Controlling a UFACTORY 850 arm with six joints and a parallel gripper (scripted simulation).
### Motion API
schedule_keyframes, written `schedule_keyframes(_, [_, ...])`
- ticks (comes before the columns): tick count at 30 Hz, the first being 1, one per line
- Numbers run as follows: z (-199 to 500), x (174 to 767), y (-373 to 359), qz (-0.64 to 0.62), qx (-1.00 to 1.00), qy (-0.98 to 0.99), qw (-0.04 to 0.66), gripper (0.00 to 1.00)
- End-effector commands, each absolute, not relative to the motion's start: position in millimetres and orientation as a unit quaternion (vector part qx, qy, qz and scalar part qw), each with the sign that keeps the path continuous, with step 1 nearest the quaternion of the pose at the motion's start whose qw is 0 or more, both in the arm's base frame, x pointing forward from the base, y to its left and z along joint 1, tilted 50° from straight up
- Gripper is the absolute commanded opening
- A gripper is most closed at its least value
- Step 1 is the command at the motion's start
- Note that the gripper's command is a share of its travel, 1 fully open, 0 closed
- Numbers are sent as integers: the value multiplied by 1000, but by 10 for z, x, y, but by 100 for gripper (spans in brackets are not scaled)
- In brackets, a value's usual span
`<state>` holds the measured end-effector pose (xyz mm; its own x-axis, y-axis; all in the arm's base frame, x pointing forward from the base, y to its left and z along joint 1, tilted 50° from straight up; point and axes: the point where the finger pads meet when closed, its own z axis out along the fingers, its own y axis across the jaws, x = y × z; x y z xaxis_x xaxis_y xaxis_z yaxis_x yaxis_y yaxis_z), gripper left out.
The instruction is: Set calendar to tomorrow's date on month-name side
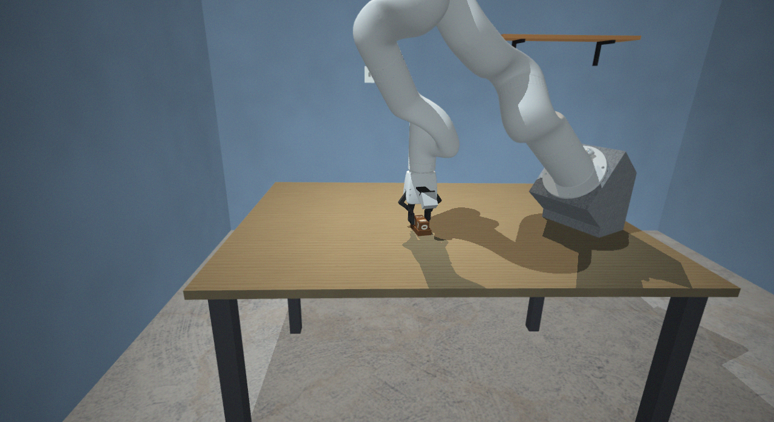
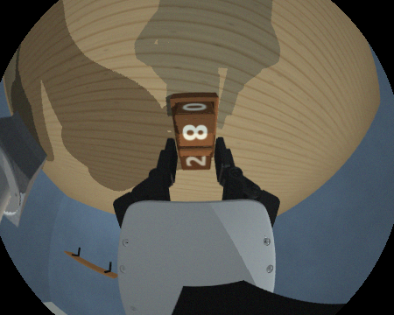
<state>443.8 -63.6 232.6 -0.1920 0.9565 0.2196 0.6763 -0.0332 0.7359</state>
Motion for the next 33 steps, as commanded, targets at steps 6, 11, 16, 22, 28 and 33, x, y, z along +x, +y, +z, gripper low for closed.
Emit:
schedule_keyframes(6, [2328,4438,-638,382,609,671,184,49])
schedule_keyframes(11, [2328,4438,-638,382,609,671,184,29])
schedule_keyframes(16, [2328,4438,-638,382,609,671,184,29])
schedule_keyframes(22, [2328,4438,-638,382,609,671,184,29])
schedule_keyframes(28, [2328,4438,-638,382,609,671,184,29])
schedule_keyframes(33, [2328,4438,-638,382,609,671,184,29])
